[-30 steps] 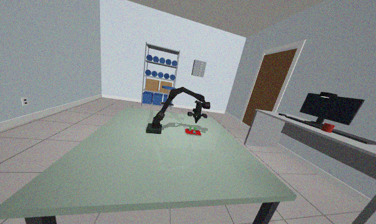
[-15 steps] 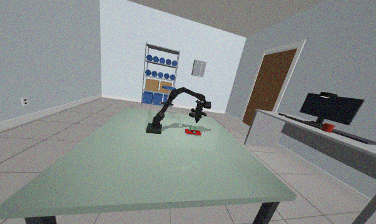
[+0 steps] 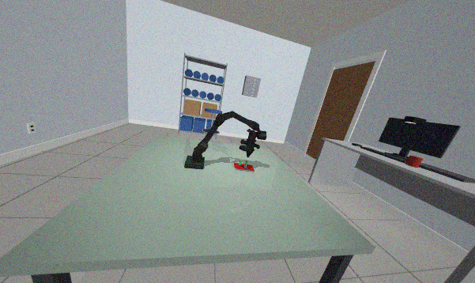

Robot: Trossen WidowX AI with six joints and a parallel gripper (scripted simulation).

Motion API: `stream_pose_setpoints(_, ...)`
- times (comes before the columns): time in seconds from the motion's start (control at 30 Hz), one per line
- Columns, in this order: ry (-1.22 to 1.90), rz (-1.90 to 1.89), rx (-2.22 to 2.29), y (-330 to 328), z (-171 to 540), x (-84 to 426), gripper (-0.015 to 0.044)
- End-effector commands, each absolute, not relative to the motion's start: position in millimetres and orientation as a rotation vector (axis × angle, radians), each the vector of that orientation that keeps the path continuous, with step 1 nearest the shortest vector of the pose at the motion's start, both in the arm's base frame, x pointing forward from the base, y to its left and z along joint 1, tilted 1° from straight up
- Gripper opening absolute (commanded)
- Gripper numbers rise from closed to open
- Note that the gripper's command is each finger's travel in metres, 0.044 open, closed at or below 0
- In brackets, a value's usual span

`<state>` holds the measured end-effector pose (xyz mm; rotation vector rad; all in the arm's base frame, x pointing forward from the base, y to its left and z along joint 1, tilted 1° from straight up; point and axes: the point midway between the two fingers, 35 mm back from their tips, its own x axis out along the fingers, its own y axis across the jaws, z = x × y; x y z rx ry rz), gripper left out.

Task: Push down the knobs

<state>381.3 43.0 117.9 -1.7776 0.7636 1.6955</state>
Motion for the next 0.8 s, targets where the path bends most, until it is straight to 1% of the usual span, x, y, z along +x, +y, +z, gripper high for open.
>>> stream_pose_setpoints(0.0,0.760,1.706,-1.776,43.3,112.8,381.8,0.0000)
stream_pose_setpoints(0.77,0.760,1.706,-1.776,42.8,92.0,382.4,0.0000)
